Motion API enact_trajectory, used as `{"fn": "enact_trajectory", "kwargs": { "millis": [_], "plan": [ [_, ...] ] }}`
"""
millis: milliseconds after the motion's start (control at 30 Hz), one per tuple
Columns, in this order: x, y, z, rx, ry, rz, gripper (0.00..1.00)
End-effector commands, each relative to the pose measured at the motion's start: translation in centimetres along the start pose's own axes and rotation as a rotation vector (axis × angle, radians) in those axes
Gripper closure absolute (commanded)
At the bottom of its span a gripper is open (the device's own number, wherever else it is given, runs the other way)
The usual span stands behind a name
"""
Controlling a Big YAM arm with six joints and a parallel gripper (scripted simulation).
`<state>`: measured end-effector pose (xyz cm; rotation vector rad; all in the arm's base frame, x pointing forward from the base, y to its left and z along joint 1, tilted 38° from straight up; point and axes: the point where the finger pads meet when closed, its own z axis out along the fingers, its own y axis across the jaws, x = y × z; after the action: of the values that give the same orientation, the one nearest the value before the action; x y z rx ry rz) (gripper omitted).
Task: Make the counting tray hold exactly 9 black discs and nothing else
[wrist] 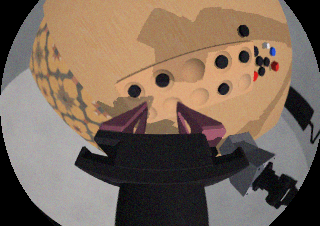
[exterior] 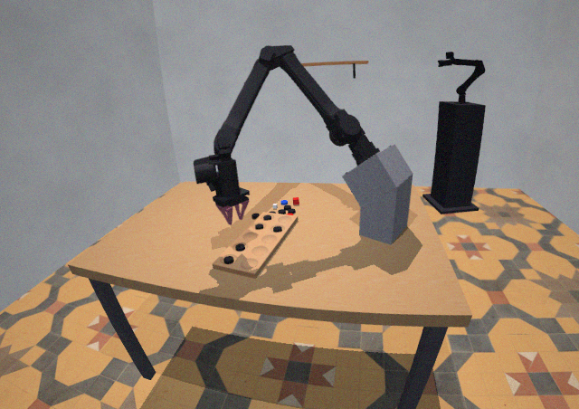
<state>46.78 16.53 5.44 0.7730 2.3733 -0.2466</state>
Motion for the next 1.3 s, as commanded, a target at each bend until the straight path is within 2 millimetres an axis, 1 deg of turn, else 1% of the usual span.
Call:
{"fn": "enact_trajectory", "kwargs": {
  "millis": [0, 1000, 1033, 1067, 1100, 1167, 1200, 1267],
  "plan": [
    [-0.3, 0.5, -0.6, -0.009, -0.005, 0.014, 0.56],
    [-0.3, 0.5, -0.6, -0.009, -0.005, 0.014, 0.56],
    [-0.8, 1.0, -0.9, -0.026, -0.013, 0.011, 0.56],
    [-1.2, 1.0, -1.0, -0.032, -0.017, 0.015, 0.56],
    [-2.3, 1.0, -1.2, -0.045, -0.024, 0.032, 0.56],
    [-2.3, 1.0, -1.2, -0.045, -0.024, 0.032, 0.56],
    [-2.7, 1.2, -1.4, -0.053, -0.026, 0.034, 0.56],
    [-4.2, 1.8, -1.9, -0.088, -0.035, 0.041, 0.56]
  ]
}}
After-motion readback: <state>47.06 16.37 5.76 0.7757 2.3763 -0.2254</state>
